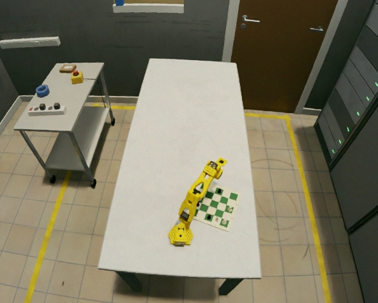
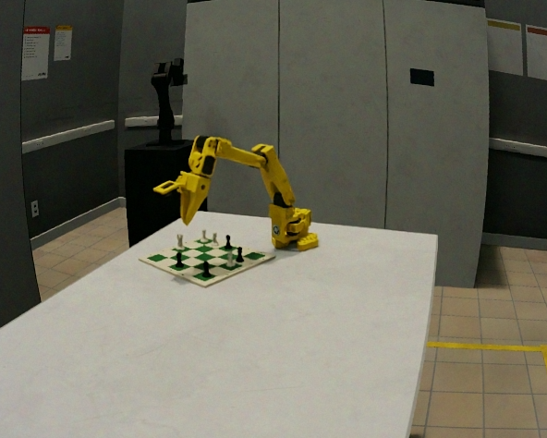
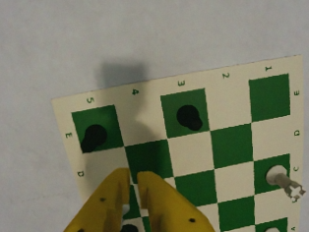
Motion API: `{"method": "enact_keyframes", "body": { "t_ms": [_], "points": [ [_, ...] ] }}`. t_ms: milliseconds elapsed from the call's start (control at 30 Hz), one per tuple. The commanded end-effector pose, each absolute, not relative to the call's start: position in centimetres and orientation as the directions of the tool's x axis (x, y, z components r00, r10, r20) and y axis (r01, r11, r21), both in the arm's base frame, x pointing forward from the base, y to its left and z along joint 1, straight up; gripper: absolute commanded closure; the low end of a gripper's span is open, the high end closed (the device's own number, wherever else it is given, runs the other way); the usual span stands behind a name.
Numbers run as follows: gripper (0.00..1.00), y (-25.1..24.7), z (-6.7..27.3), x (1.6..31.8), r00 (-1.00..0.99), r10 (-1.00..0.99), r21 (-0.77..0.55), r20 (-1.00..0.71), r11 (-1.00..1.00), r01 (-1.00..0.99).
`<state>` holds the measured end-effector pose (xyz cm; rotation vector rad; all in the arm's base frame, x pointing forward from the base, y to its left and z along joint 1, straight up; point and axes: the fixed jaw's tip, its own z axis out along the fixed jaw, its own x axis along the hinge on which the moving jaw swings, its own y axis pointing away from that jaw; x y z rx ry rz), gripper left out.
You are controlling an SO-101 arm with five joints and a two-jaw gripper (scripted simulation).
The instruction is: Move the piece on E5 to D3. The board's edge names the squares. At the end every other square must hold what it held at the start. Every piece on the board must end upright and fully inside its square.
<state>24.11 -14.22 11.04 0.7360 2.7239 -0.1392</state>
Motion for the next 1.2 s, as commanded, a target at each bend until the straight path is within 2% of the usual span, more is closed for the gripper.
{"method": "enact_keyframes", "body": {
  "t_ms": [0, 1167],
  "points": [
    [1.0, -14.0, 10.8, 24.3, -0.825, 0.475, -0.008, -0.307, 0.865, 0.501],
    [1.0, -13.6, 9.9, 24.2, -0.835, 0.468, -0.008, -0.289, 0.871, 0.491]
  ]
}}
